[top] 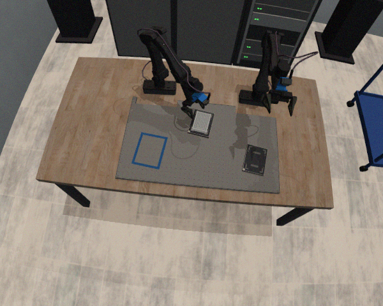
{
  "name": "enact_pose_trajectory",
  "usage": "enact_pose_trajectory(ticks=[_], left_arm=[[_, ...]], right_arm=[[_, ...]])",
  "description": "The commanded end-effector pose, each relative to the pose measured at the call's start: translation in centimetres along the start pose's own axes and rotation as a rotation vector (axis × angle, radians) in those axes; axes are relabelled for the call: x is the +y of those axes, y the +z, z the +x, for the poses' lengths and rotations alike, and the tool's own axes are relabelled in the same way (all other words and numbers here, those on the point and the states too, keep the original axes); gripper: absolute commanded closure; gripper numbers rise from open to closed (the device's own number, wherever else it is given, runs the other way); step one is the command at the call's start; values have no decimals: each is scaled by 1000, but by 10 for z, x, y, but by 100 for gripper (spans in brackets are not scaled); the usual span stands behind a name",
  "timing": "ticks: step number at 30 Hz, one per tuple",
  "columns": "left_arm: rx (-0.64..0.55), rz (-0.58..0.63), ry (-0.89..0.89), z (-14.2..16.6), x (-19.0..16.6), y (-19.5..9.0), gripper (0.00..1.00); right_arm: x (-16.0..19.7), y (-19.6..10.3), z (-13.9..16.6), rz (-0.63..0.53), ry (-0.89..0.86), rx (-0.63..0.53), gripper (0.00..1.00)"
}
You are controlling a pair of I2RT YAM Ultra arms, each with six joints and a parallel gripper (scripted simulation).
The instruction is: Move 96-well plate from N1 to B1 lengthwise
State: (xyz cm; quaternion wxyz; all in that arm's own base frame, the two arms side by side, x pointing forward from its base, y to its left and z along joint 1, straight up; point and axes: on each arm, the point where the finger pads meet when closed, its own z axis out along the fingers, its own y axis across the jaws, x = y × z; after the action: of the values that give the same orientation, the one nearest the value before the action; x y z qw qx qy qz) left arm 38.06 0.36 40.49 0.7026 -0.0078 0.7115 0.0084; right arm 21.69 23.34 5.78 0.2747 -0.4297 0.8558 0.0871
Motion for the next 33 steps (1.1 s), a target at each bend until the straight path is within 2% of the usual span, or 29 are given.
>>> enact_pose_trajectory(ticks=[1,12,17,24,26,33], left_arm=[[-4,17,-2,2,0,3,0],[-16,17,-2,-3,0,1,0],[84,101,44,15,-19,-10,0],[272,333,133,47,-61,-75,0],[272,333,133,47,-61,-75,0],[427,580,196,77,-94,-162,0]], right_arm=[[2,1,-3,6,-1,-17,0],[0,-1,-9,3,-1,-34,0],[-2,0,2,34,104,37,0],[1,3,2,95,376,187,0],[1,3,2,95,376,187,0],[4,6,-2,154,664,345,0]])
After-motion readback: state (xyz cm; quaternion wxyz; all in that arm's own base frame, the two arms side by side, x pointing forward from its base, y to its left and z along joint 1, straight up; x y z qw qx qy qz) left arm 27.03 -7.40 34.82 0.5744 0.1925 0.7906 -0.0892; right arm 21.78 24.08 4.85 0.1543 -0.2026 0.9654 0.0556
